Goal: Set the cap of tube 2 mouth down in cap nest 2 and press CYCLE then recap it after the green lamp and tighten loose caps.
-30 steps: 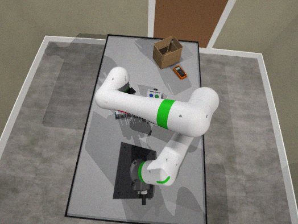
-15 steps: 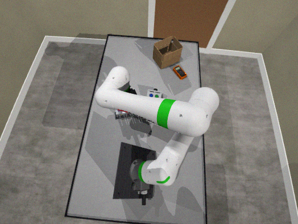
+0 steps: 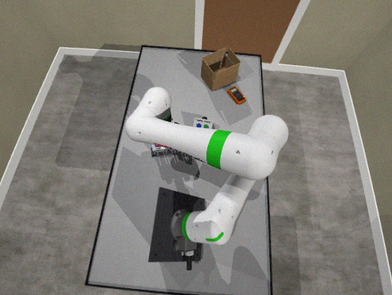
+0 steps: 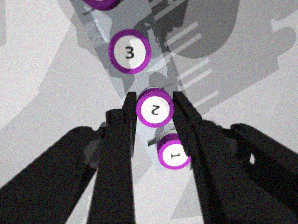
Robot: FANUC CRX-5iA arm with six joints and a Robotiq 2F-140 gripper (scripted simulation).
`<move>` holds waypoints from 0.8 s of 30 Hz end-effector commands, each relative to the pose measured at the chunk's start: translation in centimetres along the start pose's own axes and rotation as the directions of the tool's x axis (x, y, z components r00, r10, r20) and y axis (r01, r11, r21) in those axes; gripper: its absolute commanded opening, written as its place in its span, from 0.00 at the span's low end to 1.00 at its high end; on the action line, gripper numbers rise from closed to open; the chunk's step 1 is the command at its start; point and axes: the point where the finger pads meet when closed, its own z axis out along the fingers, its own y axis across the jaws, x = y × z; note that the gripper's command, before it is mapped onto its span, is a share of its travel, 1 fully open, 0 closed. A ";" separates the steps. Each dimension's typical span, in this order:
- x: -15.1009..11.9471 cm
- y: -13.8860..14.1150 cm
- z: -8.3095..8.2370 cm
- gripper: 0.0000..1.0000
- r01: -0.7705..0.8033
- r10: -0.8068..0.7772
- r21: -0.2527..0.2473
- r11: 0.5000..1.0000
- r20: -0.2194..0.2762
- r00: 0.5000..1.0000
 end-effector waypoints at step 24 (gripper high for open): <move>0.0 0.0 -0.1 0.41 0.197 -0.197 0.016 0.980 -0.009 0.980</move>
